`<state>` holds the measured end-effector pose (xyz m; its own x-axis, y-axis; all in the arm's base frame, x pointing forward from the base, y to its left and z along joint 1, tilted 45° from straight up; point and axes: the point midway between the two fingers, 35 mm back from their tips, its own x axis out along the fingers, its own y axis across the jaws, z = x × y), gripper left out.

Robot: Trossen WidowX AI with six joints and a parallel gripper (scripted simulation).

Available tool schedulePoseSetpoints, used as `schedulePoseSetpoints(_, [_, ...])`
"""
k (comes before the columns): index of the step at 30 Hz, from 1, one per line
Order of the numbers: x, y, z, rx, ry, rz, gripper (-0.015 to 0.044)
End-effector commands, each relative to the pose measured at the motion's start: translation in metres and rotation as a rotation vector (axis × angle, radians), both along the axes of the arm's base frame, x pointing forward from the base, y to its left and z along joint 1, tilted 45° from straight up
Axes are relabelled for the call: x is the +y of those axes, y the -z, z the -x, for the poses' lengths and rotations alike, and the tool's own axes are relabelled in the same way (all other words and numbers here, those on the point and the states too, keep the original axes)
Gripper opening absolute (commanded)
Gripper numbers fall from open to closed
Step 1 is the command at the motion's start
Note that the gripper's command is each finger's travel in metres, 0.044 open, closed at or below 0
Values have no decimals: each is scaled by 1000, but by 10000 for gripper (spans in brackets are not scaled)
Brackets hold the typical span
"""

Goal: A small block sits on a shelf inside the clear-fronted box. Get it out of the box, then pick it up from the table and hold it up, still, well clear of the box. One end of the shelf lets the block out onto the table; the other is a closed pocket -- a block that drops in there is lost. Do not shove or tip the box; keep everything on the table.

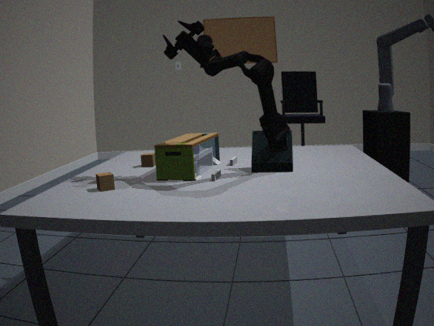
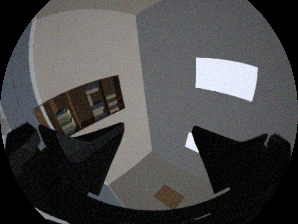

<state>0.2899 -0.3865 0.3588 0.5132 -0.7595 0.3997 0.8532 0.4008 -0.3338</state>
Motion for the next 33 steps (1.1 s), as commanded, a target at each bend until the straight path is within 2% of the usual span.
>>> schedulePoseSetpoints(1, [0,2,-2,14,-2,-4,400])
schedulePoseSetpoints(7, [13,71,-52,458,-99,-123,400])
schedulePoseSetpoints(14, [73,165,-82,1020,-375,-209,400])
schedulePoseSetpoints(24, [167,231,-63,1486,-805,-231,400])
schedulePoseSetpoints(33, [258,247,-14,1757,-1296,-227,400])
